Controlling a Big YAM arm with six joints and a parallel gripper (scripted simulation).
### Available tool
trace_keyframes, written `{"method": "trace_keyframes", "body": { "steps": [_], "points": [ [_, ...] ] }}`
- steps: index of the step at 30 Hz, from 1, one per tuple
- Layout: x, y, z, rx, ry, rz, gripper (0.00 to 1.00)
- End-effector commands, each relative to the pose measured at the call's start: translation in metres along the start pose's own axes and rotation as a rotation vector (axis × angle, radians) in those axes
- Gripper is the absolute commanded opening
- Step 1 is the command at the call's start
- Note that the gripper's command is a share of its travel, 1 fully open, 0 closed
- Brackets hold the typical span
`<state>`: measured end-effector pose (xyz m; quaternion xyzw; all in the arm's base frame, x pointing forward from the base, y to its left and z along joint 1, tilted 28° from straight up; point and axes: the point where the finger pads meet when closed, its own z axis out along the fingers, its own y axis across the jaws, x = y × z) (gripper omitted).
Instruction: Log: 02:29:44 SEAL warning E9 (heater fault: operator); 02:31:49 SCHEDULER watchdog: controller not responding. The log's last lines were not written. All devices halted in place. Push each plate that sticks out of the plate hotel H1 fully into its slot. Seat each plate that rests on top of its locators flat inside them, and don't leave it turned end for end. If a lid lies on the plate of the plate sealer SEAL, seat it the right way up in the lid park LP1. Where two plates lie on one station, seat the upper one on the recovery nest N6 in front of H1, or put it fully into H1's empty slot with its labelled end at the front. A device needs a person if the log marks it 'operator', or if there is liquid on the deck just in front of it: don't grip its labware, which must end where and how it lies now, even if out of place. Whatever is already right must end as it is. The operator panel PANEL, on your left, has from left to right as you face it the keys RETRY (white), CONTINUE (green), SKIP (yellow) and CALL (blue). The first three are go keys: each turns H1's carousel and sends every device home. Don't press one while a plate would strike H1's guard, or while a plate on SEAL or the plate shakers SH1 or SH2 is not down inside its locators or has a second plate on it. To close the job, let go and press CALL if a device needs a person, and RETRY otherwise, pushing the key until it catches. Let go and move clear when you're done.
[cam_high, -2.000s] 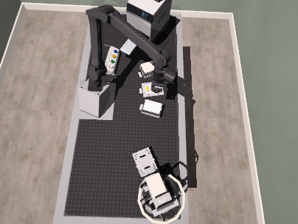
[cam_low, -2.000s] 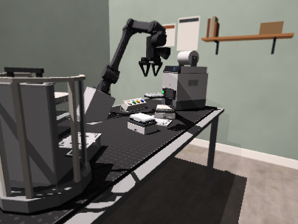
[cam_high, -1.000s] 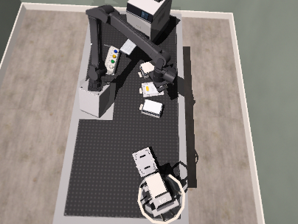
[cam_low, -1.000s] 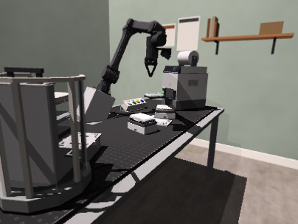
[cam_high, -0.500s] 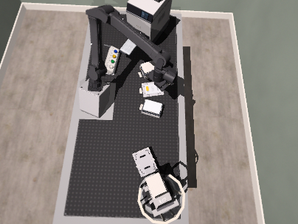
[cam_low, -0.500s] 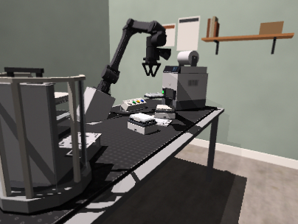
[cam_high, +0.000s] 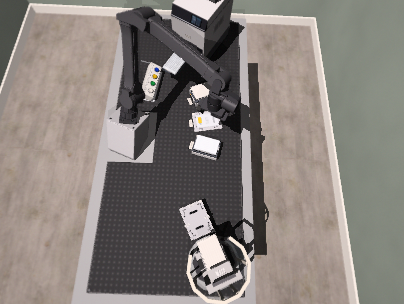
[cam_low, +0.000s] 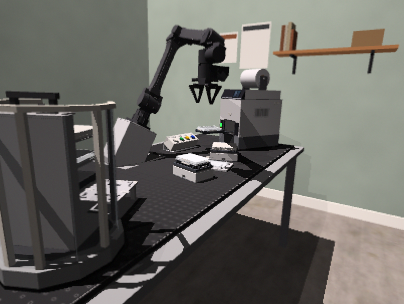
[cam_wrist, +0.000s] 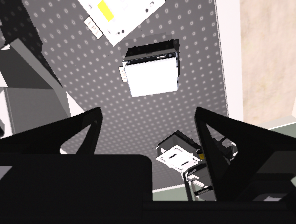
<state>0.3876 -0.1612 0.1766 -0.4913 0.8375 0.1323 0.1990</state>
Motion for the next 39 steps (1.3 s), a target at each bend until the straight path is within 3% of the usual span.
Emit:
{"method": "trace_keyframes", "body": {
  "steps": [1,16,19,38,39],
  "points": [
    [0.0,-0.008,-0.016,0.042,0.003,-0.144,1.0],
    [-0.003,-0.009,-0.012,0.031,0.004,-0.177,1.0],
    [-0.003,-0.003,0.012,0.001,-0.002,-0.189,1.0],
    [-0.002,-0.002,0.054,-0.004,-0.003,-0.165,1.0],
    [-0.008,-0.014,0.046,0.025,0.0,-0.18,1.0]
  ]
}}
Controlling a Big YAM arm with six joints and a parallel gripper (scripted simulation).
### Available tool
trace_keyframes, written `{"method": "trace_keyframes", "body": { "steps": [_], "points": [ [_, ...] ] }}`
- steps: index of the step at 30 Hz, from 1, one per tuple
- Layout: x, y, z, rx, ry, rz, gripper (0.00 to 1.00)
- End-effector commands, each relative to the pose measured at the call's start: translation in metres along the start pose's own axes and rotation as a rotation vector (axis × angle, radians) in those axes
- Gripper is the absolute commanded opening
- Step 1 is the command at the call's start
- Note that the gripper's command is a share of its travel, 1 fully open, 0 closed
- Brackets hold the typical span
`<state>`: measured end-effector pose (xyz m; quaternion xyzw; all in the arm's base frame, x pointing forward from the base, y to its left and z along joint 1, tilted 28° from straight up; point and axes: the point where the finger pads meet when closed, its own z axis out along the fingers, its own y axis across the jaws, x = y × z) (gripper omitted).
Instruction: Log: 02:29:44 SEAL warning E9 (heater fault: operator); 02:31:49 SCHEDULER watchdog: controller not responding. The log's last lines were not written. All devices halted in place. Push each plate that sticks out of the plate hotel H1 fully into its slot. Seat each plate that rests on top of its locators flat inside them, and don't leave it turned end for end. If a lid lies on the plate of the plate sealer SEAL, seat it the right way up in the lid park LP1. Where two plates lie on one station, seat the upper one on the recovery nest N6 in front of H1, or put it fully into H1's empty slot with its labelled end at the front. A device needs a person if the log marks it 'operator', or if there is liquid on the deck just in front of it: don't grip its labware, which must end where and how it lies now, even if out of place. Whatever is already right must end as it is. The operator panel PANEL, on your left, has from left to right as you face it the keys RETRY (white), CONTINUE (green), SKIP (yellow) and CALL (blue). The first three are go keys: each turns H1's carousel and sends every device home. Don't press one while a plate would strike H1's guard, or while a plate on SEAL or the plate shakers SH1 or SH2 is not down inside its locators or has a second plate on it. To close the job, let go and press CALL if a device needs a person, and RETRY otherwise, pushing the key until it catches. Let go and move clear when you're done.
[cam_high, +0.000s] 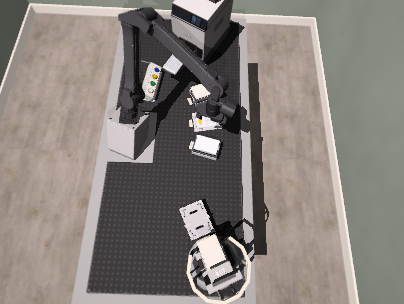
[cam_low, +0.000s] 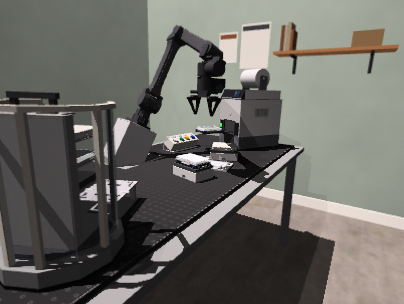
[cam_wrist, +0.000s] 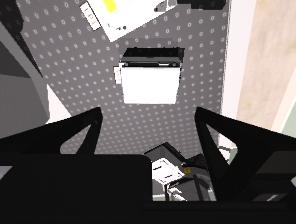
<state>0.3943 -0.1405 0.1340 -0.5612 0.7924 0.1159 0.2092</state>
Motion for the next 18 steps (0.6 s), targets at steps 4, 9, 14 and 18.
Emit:
{"method": "trace_keyframes", "body": {
  "steps": [4,9,14,18],
  "points": [
    [-0.002,-0.005,0.02,-0.001,-0.002,0.006,1.0],
    [-0.002,-0.005,0.033,-0.002,-0.003,0.006,1.0],
    [-0.002,-0.005,0.047,-0.002,-0.003,0.006,1.0],
    [-0.003,-0.009,0.049,0.006,-0.001,0.002,1.0]
  ]
}}
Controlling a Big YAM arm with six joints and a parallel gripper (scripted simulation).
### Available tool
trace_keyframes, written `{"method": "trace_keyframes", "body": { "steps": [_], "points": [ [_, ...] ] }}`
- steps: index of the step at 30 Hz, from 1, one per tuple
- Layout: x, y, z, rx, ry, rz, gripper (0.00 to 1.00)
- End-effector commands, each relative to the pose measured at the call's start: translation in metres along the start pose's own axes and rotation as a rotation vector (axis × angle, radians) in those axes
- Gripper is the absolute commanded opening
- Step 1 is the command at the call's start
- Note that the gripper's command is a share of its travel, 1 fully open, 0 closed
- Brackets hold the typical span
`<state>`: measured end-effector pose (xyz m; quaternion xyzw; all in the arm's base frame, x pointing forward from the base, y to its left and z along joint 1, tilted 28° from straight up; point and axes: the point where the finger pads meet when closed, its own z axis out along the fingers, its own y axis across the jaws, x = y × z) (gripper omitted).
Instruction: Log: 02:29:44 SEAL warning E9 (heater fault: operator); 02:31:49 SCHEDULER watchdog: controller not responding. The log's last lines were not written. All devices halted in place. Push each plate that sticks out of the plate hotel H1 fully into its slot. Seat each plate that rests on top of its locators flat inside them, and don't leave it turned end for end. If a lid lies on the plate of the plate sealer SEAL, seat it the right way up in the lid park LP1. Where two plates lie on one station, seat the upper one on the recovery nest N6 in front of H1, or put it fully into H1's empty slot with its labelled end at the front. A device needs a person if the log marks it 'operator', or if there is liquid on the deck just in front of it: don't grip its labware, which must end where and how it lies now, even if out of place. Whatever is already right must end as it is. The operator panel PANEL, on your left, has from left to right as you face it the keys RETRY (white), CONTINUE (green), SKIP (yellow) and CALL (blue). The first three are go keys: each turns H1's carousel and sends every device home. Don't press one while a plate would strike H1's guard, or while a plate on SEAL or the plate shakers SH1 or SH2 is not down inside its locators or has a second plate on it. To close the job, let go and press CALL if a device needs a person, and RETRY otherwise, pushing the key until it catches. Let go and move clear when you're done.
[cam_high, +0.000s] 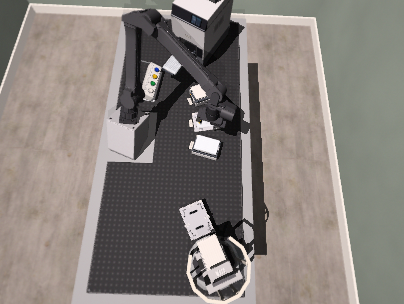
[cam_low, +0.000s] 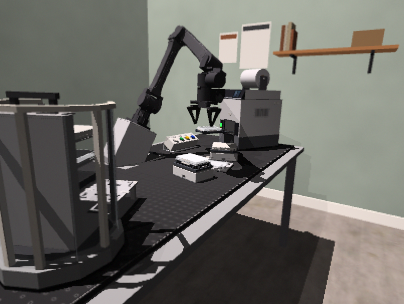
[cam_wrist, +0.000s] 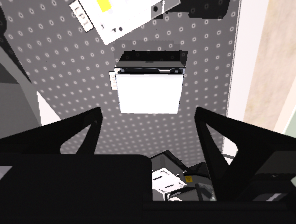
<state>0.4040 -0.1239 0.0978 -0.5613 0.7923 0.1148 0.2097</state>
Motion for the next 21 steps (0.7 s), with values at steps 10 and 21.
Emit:
{"method": "trace_keyframes", "body": {
  "steps": [10,21],
  "points": [
    [-0.002,-0.003,0.038,-0.004,-0.003,0.007,1.0],
    [-0.002,-0.002,0.062,-0.005,-0.002,0.007,1.0]
  ]
}}
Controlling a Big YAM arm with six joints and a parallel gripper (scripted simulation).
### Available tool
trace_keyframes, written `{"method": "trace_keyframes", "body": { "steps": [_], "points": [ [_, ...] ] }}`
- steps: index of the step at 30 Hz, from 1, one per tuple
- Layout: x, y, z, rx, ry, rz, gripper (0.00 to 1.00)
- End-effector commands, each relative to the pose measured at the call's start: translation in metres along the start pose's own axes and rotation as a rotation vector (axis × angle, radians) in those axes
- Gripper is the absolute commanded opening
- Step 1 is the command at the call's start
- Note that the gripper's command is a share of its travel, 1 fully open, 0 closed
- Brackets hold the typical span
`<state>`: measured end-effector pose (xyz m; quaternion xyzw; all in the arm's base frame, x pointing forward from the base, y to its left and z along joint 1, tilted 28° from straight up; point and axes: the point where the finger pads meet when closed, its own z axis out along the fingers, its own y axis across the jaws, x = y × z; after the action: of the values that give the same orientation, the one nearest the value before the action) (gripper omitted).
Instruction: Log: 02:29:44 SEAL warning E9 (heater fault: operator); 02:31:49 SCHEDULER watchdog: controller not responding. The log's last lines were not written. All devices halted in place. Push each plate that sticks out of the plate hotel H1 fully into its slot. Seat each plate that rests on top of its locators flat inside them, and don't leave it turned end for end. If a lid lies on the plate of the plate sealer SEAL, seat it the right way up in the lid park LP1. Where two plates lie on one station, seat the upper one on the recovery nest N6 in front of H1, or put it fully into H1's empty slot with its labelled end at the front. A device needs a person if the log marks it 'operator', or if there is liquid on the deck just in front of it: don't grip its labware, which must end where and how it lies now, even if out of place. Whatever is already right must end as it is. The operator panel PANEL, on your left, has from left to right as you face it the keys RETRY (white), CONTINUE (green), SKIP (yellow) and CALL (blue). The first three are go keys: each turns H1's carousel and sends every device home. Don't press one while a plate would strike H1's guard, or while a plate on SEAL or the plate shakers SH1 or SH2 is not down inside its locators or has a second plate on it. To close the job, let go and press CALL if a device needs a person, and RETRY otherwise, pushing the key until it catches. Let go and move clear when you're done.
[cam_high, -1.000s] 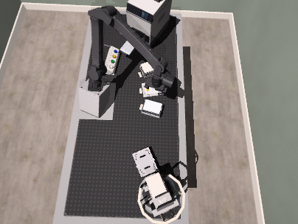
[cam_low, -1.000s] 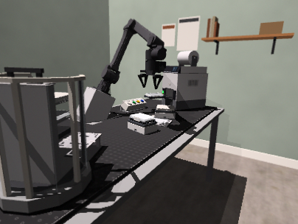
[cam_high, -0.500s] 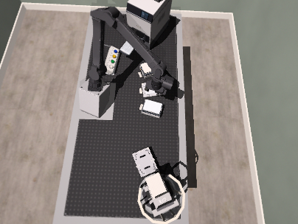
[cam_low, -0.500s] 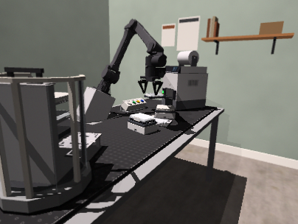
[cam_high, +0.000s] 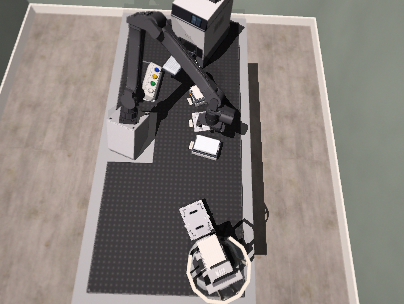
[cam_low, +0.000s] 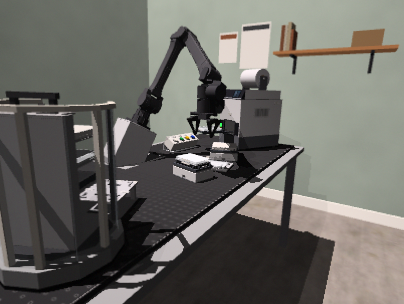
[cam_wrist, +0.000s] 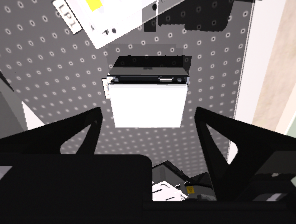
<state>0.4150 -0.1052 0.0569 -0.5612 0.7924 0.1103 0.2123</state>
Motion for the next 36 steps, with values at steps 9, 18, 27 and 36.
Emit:
{"method": "trace_keyframes", "body": {
  "steps": [9,18,27,36],
  "points": [
    [-0.002,-0.011,0.011,0.017,0.0,-0.001,1.0],
    [-0.002,-0.011,0.011,0.017,0.0,-0.001,1.0],
    [-0.002,-0.011,0.011,0.017,0.0,-0.001,1.0],
    [-0.002,-0.011,0.011,0.017,0.0,-0.001,1.0]
  ]
}}
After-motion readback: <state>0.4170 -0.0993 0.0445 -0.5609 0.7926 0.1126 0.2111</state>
